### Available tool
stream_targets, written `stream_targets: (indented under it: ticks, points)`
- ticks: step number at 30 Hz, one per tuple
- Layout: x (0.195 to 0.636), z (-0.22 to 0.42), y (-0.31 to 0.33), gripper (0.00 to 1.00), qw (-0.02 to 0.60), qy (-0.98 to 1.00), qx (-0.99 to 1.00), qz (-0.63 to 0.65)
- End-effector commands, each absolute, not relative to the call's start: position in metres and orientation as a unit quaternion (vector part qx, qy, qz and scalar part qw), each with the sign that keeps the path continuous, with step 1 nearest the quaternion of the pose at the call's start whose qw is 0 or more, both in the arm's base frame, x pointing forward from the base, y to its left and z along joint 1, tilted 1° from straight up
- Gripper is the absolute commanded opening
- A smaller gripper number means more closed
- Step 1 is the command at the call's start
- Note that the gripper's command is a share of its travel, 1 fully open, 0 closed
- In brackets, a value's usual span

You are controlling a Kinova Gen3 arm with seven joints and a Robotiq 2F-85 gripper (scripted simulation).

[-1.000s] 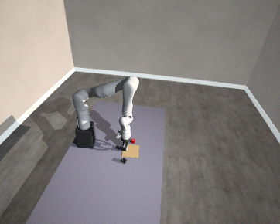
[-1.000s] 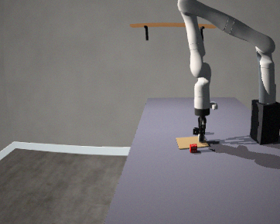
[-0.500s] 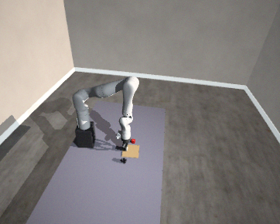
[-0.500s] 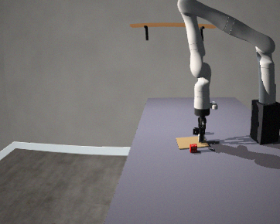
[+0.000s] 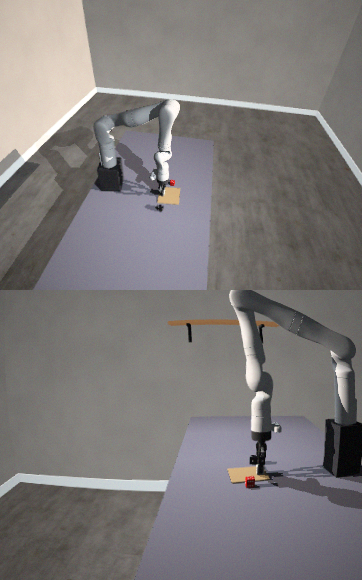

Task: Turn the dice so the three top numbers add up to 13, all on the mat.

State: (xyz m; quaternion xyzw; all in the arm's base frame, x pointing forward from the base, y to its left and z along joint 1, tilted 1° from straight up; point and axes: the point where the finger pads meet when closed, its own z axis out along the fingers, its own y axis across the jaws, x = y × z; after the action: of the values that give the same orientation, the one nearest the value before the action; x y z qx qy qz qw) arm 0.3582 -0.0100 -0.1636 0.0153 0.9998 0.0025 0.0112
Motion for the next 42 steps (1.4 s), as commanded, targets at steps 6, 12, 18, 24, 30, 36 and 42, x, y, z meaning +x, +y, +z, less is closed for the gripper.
stream_targets:
  ticks: [6, 12, 18, 24, 30, 36, 42]
  points:
    - [0.3586, -0.1633, -0.0101, 0.26, 0.012, 1.0, 0.015, 0.002]
    - [0.3586, -0.1633, -0.0101, 0.26, 0.012, 1.0, 0.015, 0.002]
    - [0.3586, -0.1633, -0.0101, 0.26, 0.012, 1.0, 0.015, 0.002]
    - [0.3586, -0.1633, -0.0101, 0.26, 0.012, 1.0, 0.015, 0.002]
    - [0.3586, -0.1633, -0.0101, 0.26, 0.012, 1.0, 0.015, 0.002]
    - [0.3586, -0.1633, -0.0101, 0.3, 0.012, 1.0, 0.015, 0.002]
    - [0.3586, -0.1633, -0.0101, 0.38, 0.012, 1.0, 0.015, 0.002]
